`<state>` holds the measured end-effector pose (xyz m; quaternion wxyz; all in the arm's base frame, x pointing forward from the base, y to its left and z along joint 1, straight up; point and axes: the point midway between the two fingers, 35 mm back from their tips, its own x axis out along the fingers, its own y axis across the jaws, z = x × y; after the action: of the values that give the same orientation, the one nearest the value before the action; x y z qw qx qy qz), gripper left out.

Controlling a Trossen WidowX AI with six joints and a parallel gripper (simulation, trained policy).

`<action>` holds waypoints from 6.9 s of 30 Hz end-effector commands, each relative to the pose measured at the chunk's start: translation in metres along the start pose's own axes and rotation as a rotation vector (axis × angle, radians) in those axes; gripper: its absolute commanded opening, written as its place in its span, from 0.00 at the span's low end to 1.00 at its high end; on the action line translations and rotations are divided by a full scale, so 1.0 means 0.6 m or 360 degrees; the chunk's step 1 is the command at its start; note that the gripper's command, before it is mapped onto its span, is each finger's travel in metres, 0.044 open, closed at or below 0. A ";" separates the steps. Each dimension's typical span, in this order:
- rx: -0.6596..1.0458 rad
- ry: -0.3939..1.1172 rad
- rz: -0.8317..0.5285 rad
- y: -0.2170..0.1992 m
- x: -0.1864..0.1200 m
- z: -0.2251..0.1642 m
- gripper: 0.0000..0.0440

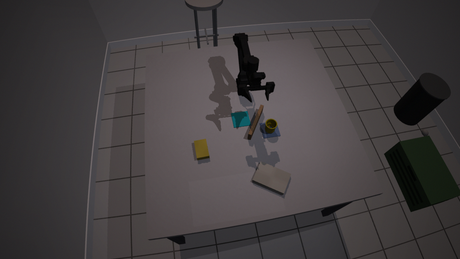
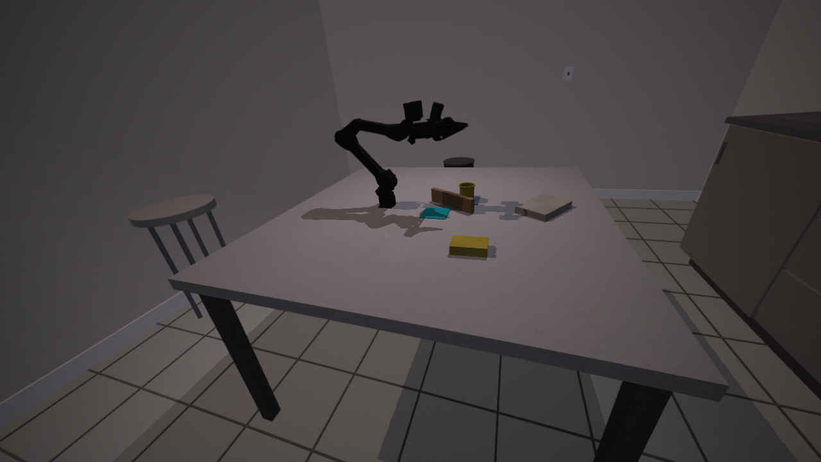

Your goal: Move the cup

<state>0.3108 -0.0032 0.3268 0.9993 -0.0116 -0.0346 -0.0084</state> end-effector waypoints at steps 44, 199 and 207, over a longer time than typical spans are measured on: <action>0.0524 0.0574 0.0090 0.063 0.064 0.019 0.33; 0.0889 0.2489 -0.1260 0.095 -0.041 -0.347 0.04; 0.1003 0.2417 -0.1303 0.067 -0.042 -0.316 0.02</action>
<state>0.2999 0.0384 0.1279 0.6301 0.2690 0.6367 -0.3539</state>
